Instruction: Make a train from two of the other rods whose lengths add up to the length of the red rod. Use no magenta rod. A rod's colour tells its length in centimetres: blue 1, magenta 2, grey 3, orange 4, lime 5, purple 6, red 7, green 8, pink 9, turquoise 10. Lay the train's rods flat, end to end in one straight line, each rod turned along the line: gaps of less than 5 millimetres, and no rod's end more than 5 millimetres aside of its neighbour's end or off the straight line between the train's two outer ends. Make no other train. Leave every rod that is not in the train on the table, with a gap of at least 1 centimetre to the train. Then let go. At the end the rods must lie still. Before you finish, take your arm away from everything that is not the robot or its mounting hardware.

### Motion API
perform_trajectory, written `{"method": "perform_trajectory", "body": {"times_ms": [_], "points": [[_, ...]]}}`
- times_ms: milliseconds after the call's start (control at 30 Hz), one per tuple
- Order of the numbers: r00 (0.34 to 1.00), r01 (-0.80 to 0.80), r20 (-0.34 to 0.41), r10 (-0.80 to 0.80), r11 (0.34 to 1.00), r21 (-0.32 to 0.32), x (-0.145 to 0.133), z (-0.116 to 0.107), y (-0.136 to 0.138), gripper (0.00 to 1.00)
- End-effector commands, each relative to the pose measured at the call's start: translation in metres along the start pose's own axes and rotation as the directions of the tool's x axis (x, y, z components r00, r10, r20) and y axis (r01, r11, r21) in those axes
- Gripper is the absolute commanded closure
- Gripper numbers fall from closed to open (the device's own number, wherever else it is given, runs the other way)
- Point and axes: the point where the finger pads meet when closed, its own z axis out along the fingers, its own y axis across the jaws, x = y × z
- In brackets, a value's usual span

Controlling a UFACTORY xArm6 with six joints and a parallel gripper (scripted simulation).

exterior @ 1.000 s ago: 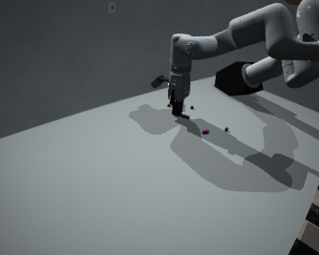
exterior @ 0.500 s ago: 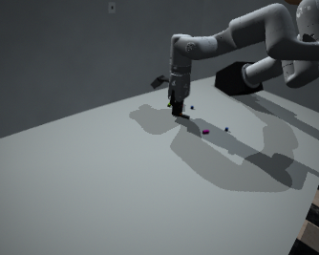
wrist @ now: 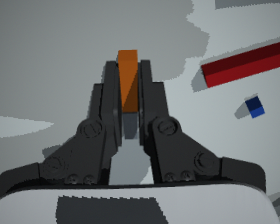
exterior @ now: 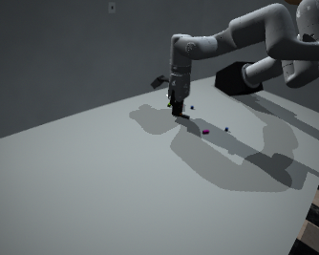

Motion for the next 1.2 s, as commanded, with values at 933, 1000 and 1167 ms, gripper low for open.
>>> {"method": "perform_trajectory", "body": {"times_ms": [933, 1000, 1167], "points": [[1.000, 0.001, -0.002, -0.001, 1.000, 0.002, 0.0007, -0.0011, -0.0008, 0.76], [1.000, 0.001, -0.002, -0.001, 1.000, 0.002, 0.0007, -0.0011, -0.0008, 0.76], [1.000, 0.001, -0.002, -0.001, 1.000, 0.002, 0.0007, -0.0041, -0.0008, 0.76]]}}
